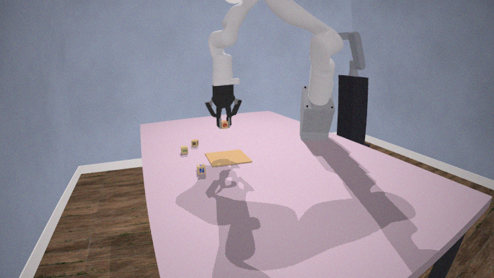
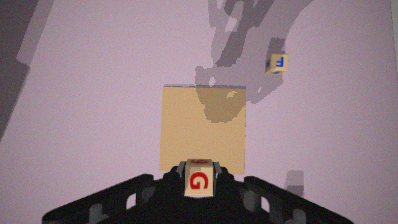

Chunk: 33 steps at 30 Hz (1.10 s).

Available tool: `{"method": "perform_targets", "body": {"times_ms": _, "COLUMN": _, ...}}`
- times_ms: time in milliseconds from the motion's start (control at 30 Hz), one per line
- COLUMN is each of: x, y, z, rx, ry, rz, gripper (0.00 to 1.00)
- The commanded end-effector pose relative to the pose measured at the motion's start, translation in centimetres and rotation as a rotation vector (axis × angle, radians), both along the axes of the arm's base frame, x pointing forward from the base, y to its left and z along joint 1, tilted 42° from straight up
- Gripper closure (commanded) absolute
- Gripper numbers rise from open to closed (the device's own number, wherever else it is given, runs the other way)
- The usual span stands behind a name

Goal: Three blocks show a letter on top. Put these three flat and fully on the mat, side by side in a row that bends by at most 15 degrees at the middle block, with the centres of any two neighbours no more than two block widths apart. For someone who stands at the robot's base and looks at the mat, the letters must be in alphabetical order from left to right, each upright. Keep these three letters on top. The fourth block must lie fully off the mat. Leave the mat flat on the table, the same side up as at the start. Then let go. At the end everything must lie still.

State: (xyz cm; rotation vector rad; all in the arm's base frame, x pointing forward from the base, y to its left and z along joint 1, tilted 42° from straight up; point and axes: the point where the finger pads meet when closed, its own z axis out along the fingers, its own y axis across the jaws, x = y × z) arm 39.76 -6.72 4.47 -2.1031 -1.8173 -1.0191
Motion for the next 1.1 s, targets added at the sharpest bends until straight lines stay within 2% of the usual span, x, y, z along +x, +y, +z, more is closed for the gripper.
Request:
{"method": "perform_targets", "body": {"times_ms": 0, "x": 0.07, "y": -0.19, "z": 0.0, "rx": -0.007, "ry": -0.011, "rz": 0.007, "gripper": 0.79}}
{"method": "perform_targets", "body": {"times_ms": 800, "x": 0.17, "y": -0.34, "z": -0.03, "rx": -0.019, "ry": -0.028, "rz": 0.023, "gripper": 0.79}}
{"method": "perform_targets", "body": {"times_ms": 1067, "x": 0.5, "y": 0.11, "z": -0.67, "rx": -0.019, "ry": -0.028, "rz": 0.023, "gripper": 0.79}}
